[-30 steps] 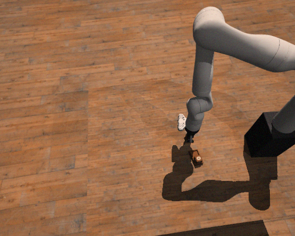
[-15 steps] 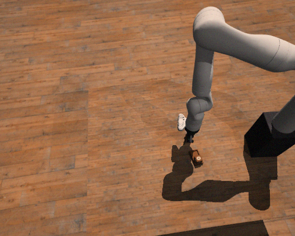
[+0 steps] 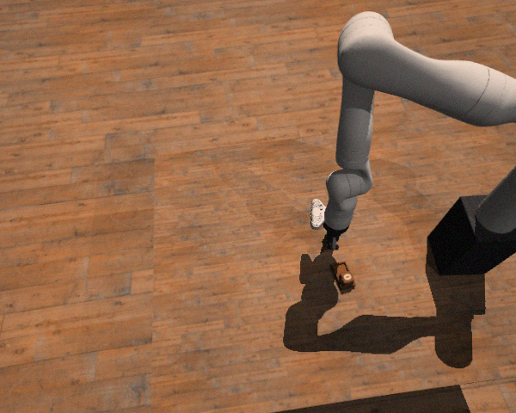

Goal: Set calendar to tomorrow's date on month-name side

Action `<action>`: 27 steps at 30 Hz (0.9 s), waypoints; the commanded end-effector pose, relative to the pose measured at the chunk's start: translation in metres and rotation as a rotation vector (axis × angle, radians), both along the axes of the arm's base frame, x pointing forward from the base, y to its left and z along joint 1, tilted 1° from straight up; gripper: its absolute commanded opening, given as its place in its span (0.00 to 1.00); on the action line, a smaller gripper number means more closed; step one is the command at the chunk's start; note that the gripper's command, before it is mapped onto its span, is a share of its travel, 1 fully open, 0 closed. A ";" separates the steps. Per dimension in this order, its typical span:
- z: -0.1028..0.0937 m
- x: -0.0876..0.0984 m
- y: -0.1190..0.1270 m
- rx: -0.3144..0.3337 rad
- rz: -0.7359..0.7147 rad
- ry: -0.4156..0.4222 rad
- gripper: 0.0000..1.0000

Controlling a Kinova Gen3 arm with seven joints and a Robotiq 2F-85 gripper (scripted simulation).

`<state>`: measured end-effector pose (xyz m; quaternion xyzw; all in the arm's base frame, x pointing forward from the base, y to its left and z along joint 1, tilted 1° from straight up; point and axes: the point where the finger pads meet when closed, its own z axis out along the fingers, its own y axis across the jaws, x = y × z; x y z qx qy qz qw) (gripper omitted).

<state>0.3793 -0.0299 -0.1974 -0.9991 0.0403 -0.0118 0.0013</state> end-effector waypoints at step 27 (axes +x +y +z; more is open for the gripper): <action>-0.003 0.001 0.000 0.000 0.000 -0.001 0.28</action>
